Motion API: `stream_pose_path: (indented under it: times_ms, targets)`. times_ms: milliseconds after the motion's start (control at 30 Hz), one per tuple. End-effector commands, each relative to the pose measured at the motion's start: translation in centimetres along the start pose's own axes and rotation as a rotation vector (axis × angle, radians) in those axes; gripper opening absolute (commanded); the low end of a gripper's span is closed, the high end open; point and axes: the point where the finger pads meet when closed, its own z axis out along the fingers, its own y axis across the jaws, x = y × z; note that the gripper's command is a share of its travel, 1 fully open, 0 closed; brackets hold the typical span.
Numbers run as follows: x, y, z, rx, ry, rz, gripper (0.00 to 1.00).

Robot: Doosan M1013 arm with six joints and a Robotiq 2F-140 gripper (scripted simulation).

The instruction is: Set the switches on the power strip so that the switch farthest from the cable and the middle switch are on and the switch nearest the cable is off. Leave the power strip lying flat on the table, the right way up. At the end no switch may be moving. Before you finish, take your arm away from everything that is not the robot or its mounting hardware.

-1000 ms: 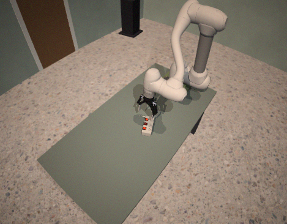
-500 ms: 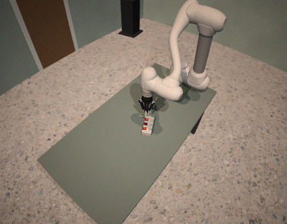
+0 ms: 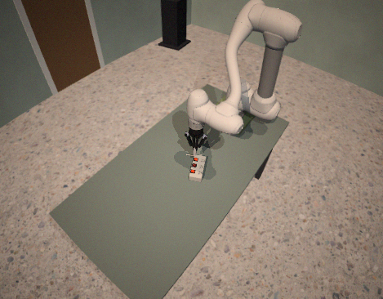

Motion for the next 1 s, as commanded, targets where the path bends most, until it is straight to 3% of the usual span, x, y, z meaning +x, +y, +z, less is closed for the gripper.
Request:
stream_pose_path:
  times_ms: [0, 967]
  targets:
    - [0.0, 0.0, 0.0, 0.000, 0.000, 0.000, 0.00]
    - [0.0, 0.0, 1.7, 0.000, 0.000, 0.000, 0.00]
